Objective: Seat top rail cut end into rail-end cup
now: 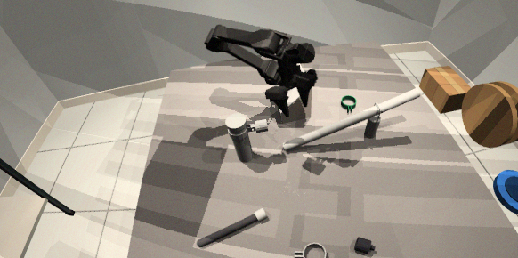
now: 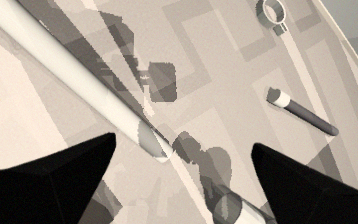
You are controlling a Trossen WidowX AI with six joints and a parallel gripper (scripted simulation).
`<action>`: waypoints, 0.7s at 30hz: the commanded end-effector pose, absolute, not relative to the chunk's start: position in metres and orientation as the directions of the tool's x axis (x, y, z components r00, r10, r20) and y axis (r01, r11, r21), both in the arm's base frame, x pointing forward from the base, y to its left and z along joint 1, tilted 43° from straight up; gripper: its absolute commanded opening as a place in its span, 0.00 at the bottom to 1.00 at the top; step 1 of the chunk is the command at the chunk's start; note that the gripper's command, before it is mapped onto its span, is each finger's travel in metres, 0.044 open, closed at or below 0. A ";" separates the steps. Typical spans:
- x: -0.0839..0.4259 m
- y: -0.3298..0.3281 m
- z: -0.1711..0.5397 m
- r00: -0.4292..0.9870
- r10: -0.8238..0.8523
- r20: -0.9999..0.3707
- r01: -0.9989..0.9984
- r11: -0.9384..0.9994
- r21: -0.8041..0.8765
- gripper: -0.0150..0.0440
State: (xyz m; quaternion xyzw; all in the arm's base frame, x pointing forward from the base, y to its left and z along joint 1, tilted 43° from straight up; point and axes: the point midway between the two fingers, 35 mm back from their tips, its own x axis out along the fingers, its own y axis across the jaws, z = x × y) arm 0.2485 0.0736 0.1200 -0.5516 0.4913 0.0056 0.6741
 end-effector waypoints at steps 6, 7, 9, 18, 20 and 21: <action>0.232 0.138 0.118 0.537 -0.528 -0.658 -0.091 0.740 -0.667 1.00; 0.232 0.138 0.118 0.537 -0.528 -0.658 -0.091 0.740 -0.667 1.00; 0.232 0.138 0.118 0.537 -0.528 -0.658 -0.091 0.740 -0.667 1.00; 0.233 0.137 0.115 0.523 -0.535 -0.663 -0.127 0.720 -0.682 1.00; 0.235 0.133 0.108 0.493 -0.552 -0.673 -0.212 0.673 -0.708 1.00; 0.237 0.131 0.103 0.472 -0.562 -0.679 -0.272 0.640 -0.719 1.00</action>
